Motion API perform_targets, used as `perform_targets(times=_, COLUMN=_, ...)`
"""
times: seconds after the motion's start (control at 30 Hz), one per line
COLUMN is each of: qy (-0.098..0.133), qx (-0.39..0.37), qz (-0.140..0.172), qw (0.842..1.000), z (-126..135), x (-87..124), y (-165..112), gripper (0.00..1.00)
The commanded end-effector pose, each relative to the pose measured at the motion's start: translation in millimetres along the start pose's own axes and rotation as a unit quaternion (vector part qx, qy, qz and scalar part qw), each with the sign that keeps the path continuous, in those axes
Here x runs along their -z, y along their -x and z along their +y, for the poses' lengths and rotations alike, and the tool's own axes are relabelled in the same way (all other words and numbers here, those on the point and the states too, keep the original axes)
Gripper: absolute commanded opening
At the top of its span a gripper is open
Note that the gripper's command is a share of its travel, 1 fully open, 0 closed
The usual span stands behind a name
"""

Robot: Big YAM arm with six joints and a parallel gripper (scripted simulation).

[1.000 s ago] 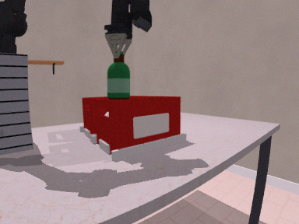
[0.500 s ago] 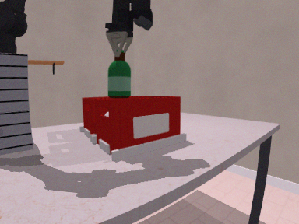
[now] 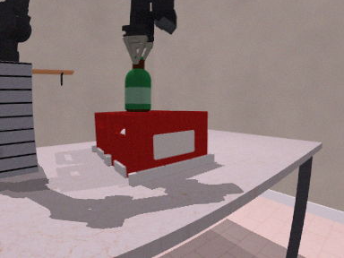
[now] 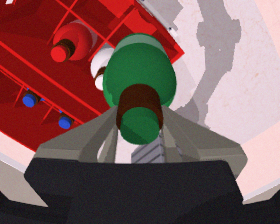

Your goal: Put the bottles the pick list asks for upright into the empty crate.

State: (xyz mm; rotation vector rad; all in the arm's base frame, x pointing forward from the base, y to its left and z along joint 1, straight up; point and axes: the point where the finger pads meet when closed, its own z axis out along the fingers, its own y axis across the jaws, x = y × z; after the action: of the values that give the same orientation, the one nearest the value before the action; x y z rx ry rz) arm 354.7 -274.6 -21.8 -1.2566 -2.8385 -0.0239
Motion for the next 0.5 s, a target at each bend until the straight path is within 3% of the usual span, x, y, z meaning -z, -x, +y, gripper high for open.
perform_targets(times=0.0, qy=0.008, qx=0.004, qz=-0.054, qw=0.998, z=1.3, x=48.1, y=37.0, gripper=0.00)
perform_targets(times=0.47, qy=0.008, qx=0.004, qz=-0.054, qw=0.998, z=1.3, x=50.4, y=38.2, gripper=0.00)
